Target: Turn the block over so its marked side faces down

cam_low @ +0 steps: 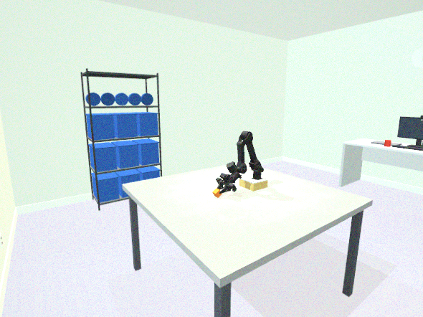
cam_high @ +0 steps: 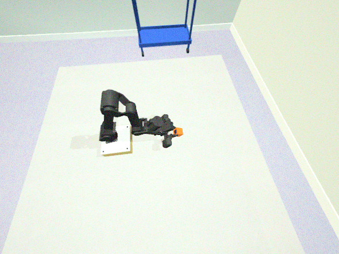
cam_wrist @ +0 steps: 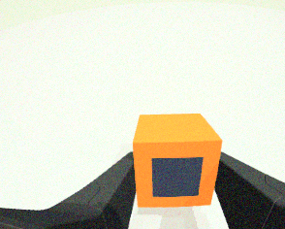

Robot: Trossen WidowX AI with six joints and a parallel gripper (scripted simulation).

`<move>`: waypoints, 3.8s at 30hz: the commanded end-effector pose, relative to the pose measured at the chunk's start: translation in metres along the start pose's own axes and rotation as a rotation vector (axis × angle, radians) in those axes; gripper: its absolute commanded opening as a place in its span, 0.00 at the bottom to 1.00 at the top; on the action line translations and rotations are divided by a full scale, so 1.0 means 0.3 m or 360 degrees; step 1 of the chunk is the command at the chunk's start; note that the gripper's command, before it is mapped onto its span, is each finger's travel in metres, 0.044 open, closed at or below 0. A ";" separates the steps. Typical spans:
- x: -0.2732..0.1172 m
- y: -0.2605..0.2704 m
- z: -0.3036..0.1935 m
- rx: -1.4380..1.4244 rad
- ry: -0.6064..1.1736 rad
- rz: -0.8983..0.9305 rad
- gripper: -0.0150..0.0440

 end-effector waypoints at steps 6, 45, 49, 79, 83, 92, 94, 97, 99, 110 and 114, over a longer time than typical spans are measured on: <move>-0.020 -0.002 -0.010 -0.0008 -0.0066 0.0021 0.25; -0.020 -0.002 -0.010 -0.0008 -0.0066 0.0021 1.00; -0.020 -0.002 -0.010 -0.0008 -0.0066 0.0021 1.00; -0.087 0.050 0.208 -0.0007 0.0507 -0.0113 1.00; -0.135 0.060 0.253 -0.0008 0.0570 -0.0129 1.00; -0.165 0.058 0.244 -0.0009 0.0681 -0.0154 1.00; -0.165 0.058 0.244 -0.0009 0.0681 -0.0154 1.00; -0.165 0.058 0.244 -0.0009 0.0681 -0.0154 1.00; -0.165 0.058 0.244 -0.0009 0.0681 -0.0154 1.00; -0.099 0.078 0.332 -0.0008 0.0971 -0.0220 1.00; -0.060 0.091 0.389 -0.0008 0.1182 -0.0270 1.00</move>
Point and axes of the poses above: the point midway between the two fingers, 35 mm back from their tips, its own x axis out along the fingers, its own y axis across the jaws, z = x × y, the point moved 7 cm from there along -x, back along the fingers, and after that the axes turned 13 degrees about x, right-handed, at the moved point
